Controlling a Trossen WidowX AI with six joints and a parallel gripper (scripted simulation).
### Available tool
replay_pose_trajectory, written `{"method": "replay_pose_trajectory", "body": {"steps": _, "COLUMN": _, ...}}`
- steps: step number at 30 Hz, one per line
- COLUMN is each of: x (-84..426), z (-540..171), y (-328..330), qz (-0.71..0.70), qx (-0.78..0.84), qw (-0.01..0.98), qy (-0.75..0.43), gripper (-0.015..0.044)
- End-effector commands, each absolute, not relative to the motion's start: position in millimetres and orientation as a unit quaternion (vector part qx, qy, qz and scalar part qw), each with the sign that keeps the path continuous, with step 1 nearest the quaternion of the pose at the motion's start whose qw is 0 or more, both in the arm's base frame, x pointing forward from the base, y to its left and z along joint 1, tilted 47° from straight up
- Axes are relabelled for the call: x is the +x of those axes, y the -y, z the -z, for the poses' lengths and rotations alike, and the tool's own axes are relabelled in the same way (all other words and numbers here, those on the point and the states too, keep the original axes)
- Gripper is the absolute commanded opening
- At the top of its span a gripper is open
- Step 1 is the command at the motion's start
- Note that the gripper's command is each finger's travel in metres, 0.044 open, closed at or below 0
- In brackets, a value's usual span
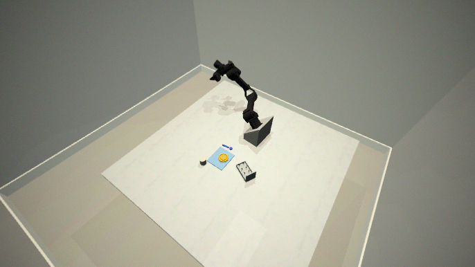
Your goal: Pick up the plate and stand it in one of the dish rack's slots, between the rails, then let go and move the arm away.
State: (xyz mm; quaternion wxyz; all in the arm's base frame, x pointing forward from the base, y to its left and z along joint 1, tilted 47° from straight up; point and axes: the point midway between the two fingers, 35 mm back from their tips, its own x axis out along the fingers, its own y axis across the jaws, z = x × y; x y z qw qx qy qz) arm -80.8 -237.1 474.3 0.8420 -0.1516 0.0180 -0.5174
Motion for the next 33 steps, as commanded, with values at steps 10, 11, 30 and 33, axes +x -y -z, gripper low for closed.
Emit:
{"method": "replay_pose_trajectory", "body": {"steps": 10, "x": -25, "z": -521, "y": 192, "qz": 0.524, "qx": -0.203, "qw": 0.827, "qy": 0.01, "gripper": 0.04}}
{"method": "replay_pose_trajectory", "body": {"steps": 11, "x": -16, "z": -526, "y": 185, "qz": 0.525, "qx": -0.219, "qw": 0.822, "qy": 0.012, "gripper": 0.04}}
{"method": "replay_pose_trajectory", "body": {"steps": 30, "x": 135, "z": -554, "y": 77, "qz": 0.454, "qx": -0.379, "qw": 0.806, "qy": 0.038, "gripper": 0.04}}
{"method": "replay_pose_trajectory", "body": {"steps": 33, "x": 153, "z": -550, "y": 66, "qz": 0.443, "qx": -0.392, "qw": 0.806, "qy": 0.034, "gripper": 0.04}}
